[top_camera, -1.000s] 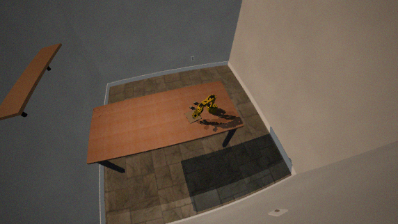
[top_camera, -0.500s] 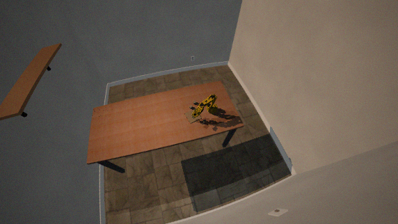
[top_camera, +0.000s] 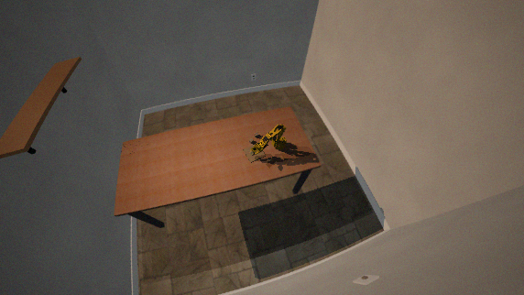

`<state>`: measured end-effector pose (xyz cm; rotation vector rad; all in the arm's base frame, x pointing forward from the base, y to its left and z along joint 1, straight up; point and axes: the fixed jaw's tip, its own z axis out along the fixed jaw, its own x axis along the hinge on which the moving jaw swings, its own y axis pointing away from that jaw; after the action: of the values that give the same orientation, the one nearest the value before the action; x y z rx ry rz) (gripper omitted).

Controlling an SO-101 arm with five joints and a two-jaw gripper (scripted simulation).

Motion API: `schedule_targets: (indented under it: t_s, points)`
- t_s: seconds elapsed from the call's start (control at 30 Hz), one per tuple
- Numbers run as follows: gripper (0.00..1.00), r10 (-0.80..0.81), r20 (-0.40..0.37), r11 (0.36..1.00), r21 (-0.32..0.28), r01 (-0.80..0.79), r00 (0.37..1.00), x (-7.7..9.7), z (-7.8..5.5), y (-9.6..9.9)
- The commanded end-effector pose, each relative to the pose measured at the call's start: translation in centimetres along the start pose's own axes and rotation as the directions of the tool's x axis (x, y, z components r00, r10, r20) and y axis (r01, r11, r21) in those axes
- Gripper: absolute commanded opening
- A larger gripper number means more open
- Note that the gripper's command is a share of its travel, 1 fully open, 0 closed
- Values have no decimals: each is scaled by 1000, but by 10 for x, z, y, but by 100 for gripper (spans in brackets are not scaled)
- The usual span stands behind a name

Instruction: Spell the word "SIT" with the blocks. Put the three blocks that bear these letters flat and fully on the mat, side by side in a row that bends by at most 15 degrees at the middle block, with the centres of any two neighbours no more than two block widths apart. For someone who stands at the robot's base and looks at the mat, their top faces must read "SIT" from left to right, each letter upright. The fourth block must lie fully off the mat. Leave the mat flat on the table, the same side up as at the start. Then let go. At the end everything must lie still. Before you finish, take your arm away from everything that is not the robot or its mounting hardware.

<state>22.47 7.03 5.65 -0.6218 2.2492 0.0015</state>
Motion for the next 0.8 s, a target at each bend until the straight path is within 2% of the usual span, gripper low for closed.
schedule_targets:
  t_s: [0.0, 0.27, 0.33, 0.57, 0.77]
  points:
    - [0, 80, 142, 995, 53, -88, 987, -15, -1, -12]
    - [0, 215, 314, 962, 93, -256, 925, -14, -2, -28]
    - [0, 215, 314, 962, 93, -256, 925, -14, -2, -28]
    - [0, 274, 407, 936, 97, -340, 871, -13, -8, -36]
    - [0, 287, 430, 928, 95, -359, 856, -12, -10, -38]
